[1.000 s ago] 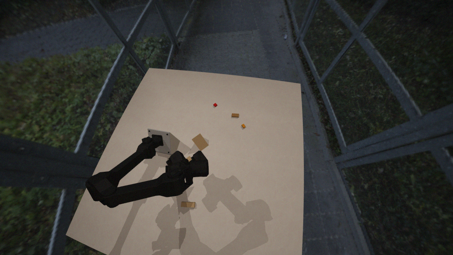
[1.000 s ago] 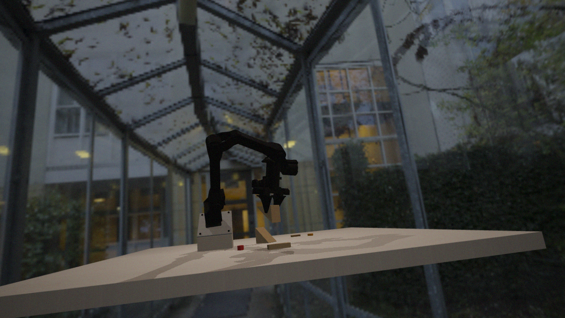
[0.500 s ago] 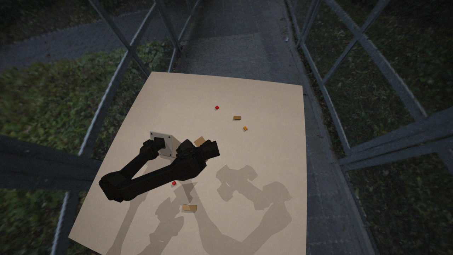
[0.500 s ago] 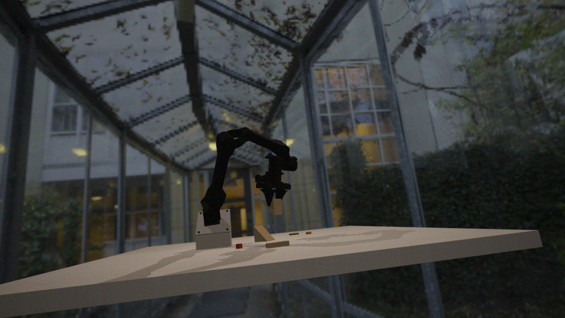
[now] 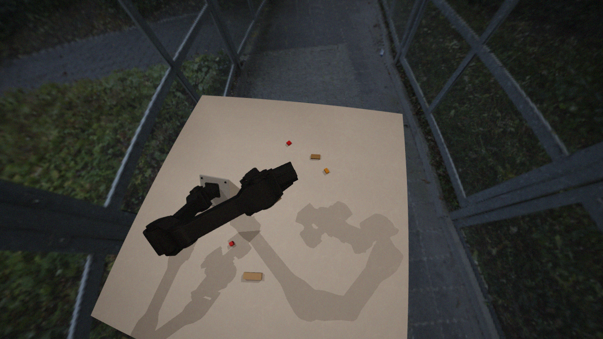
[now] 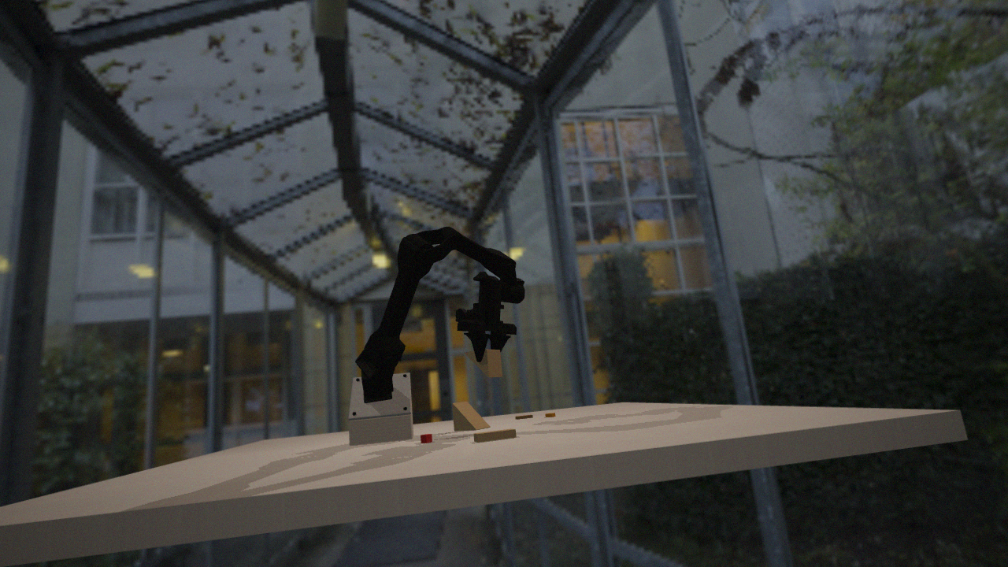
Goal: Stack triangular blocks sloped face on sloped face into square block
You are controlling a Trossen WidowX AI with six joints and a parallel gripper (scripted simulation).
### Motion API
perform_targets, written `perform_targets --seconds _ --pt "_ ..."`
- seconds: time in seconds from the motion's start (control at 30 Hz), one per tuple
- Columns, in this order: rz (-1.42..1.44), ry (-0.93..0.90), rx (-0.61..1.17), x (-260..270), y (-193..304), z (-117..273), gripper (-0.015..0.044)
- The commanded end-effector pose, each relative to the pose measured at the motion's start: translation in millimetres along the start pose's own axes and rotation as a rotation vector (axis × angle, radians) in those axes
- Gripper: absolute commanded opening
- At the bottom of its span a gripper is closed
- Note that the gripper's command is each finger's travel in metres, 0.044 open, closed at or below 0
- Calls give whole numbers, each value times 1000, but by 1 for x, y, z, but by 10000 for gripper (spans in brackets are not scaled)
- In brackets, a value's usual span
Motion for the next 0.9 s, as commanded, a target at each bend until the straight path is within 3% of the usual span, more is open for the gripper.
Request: perform_targets --seconds 0.0,0.43,0.87 --pt "-11 4 -4 -4 -2 -9 0" --pt "-11 3 -3 -7 -15 -69 0" --pt "-11 2 -3 -8 -23 -104 0"
Point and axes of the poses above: the point midway between the two fingers, 35 mm back from their tips, its own z axis back along the fingers, its own x axis across the jaws, y = z × x, the point moved 6 cm from there along z, back along the fingers, and after that the axes turned 14 degrees about z, right-handed, at the moved point
